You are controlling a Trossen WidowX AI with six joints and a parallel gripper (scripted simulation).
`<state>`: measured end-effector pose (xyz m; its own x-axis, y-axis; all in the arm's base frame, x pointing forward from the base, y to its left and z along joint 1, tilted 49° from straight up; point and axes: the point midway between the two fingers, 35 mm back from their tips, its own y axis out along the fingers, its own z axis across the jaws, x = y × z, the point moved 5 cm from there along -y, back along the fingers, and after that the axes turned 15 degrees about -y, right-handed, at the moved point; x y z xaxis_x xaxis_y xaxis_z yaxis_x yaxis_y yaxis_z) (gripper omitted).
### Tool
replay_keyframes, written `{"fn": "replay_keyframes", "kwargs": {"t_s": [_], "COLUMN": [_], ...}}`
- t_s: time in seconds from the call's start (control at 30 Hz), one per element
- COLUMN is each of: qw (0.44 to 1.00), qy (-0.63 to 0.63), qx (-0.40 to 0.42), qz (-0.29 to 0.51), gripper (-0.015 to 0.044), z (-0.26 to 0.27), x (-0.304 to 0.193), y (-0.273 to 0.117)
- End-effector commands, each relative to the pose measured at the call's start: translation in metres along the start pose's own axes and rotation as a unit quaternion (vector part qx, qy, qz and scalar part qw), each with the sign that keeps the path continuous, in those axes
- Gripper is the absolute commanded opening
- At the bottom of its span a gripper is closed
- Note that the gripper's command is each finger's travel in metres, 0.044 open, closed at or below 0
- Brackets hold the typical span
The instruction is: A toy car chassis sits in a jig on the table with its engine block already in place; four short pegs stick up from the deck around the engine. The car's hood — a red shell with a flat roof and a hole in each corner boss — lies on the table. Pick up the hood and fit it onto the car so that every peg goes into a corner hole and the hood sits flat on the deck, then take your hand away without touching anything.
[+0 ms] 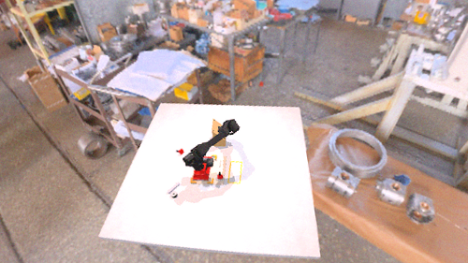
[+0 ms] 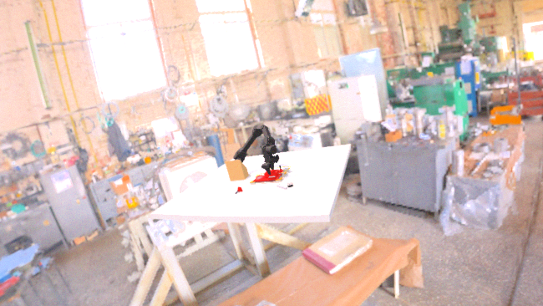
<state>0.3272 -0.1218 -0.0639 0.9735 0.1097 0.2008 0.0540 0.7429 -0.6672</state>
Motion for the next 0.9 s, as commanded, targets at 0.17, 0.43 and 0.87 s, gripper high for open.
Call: {"fn": "replay_keyframes", "kwargs": {"t_s": [0.17, 0.43, 0.87], "qw": [1.000, 1.000, 1.000], "qy": [0.004, 0.003, 0.002], "qx": [0.002, 0.002, 0.001], "qz": [0.000, 0.000, 0.000], "gripper": [0.0000, 0.0000, 0.0000], "z": [-0.0001, -0.0001, -0.0002], "x": [-0.0009, -0.0006, -0.0003], "y": [0.0012, -0.0023, -0.0063]}}
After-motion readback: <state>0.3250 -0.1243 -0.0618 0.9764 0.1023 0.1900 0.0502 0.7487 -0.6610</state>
